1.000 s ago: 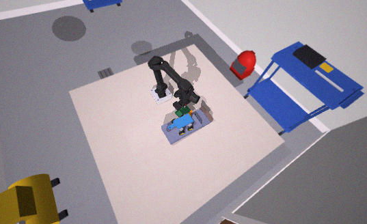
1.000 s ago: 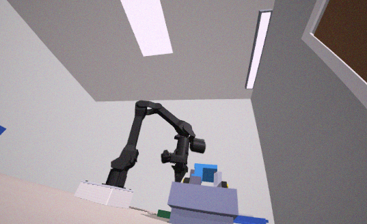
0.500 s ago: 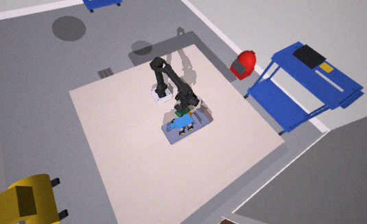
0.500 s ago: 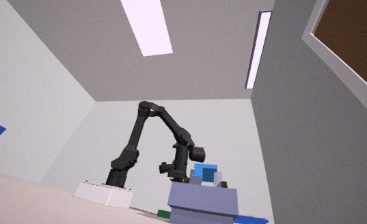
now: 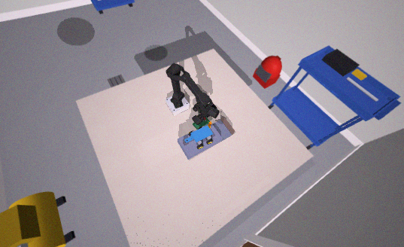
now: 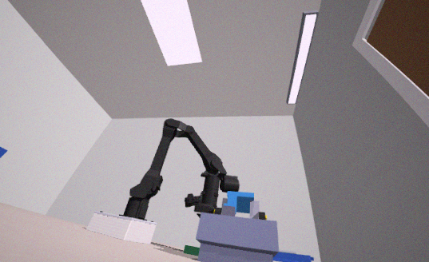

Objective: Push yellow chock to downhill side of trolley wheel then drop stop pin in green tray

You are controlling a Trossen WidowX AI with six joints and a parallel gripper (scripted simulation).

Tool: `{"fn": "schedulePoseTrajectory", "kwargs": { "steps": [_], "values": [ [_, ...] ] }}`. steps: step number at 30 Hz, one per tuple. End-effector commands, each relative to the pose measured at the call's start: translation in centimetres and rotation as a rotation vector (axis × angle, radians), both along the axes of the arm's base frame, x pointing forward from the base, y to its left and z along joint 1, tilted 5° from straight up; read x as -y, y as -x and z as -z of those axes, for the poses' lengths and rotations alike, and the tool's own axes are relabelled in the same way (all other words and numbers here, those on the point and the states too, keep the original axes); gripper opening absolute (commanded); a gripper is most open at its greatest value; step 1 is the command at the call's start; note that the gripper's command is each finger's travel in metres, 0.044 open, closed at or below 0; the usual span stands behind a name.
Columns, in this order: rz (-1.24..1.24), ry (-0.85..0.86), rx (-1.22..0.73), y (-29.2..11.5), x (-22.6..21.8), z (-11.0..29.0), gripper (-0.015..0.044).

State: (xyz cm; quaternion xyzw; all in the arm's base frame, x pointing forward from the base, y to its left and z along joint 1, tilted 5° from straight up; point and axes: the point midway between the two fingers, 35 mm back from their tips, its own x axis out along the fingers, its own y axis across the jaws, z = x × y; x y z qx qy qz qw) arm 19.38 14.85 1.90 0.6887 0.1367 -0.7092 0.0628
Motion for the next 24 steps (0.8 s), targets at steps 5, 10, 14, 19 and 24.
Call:
{"fn": "schedulePoseTrajectory", "kwargs": {
  "steps": [5,10,14,19,24],
  "values": [
    [-0.005,-0.001,-0.003,-0.1,0.5,0.2,0.019],
    [-0.005,-0.001,-0.003,-0.3,0.8,0.3,0.019],
    [-0.005,-0.001,-0.002,-0.4,1.1,0.3,0.019],
    [-0.005,0.0,-0.002,-0.5,1.4,0.4,0.019],
    [-0.005,0.0,-0.002,-0.6,1.6,0.5,0.019]
  ]
}}
